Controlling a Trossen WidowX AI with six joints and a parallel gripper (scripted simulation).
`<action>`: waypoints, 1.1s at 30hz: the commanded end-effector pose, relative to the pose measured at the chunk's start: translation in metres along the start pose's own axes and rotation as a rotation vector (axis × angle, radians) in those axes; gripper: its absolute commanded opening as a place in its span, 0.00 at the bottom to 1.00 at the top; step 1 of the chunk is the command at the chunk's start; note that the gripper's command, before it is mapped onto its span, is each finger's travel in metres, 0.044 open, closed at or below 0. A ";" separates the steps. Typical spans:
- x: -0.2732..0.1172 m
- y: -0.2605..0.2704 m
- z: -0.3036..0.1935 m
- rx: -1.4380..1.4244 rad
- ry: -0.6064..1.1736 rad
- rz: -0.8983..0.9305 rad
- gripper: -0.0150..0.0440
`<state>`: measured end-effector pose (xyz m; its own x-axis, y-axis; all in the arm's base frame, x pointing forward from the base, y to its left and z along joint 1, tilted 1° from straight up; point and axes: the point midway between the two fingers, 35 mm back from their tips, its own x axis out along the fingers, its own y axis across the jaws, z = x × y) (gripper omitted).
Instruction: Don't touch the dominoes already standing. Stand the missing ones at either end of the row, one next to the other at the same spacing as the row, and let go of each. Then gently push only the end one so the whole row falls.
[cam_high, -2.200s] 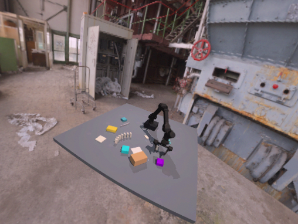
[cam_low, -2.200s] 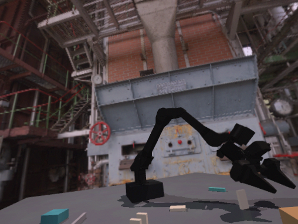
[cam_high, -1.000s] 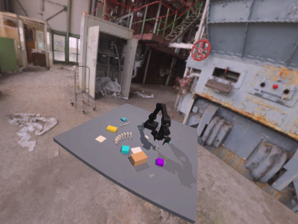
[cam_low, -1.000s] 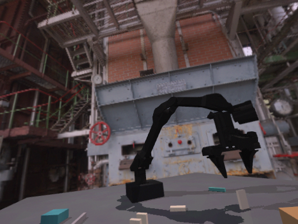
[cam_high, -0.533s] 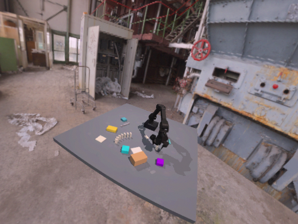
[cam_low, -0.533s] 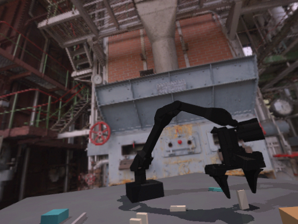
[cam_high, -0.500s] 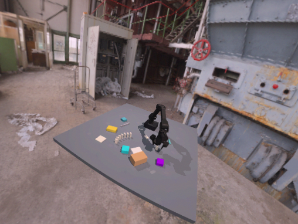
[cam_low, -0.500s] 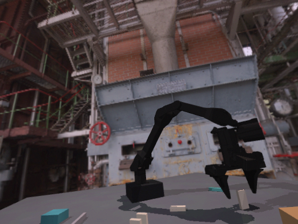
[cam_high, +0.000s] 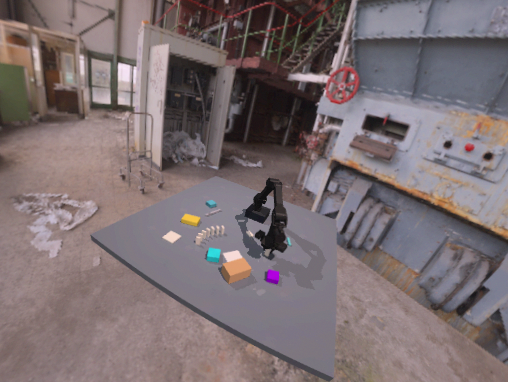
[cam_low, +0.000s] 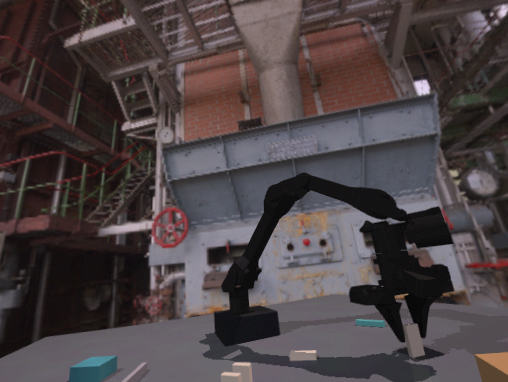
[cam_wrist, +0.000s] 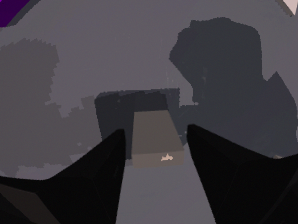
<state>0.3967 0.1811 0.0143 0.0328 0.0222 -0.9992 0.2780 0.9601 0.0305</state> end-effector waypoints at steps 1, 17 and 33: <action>0.000 0.001 0.000 0.004 0.002 0.005 0.44; -0.082 0.005 0.006 0.001 0.000 0.003 0.44; -0.136 -0.044 0.019 0.078 -0.001 -0.003 0.44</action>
<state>0.3921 0.1690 0.1461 0.0265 0.0200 -0.9994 0.2870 0.9575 0.0268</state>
